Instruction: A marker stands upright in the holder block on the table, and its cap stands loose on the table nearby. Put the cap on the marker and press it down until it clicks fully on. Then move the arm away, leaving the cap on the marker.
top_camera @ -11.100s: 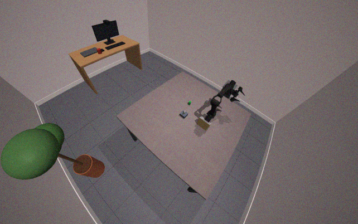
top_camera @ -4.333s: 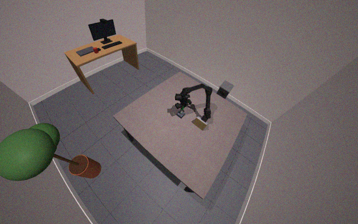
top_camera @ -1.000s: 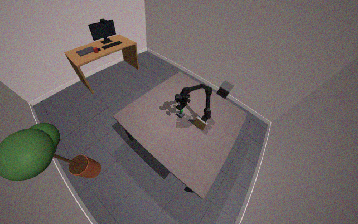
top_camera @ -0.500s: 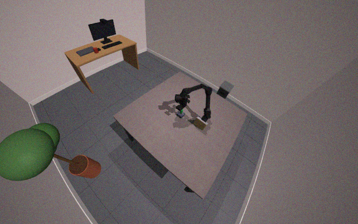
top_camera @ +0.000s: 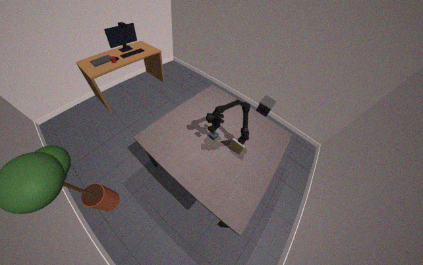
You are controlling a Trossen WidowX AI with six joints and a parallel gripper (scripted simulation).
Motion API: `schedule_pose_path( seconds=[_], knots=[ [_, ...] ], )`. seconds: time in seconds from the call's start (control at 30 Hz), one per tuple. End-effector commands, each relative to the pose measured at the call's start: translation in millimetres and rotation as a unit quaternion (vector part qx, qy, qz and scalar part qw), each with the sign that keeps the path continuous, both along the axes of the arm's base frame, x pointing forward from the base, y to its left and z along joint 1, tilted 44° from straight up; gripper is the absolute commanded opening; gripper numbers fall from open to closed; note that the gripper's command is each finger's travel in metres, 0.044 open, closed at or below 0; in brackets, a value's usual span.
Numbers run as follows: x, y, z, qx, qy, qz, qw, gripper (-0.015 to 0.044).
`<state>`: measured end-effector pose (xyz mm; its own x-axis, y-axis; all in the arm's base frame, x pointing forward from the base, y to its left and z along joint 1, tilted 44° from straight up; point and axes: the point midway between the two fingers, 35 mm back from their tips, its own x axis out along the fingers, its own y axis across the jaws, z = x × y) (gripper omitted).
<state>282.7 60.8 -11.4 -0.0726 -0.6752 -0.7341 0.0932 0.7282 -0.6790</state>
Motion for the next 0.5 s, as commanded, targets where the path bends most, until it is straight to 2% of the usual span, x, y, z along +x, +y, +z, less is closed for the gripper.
schedule_pose_path(
  seconds=[0.0, 0.33, 0.47],
  knots=[
    [-1.1, -5.8, -4.8, -0.003, 0.002, 0.001, 1.000, 0.0000],
    [1.3, -0.5, -2.3, 0.001, -0.003, 0.002, 1.000, 0.0000],
    [7.5, 29.5, 27.1, 0.003, -0.002, 0.002, 1.000, 0.0000]
  ],
)
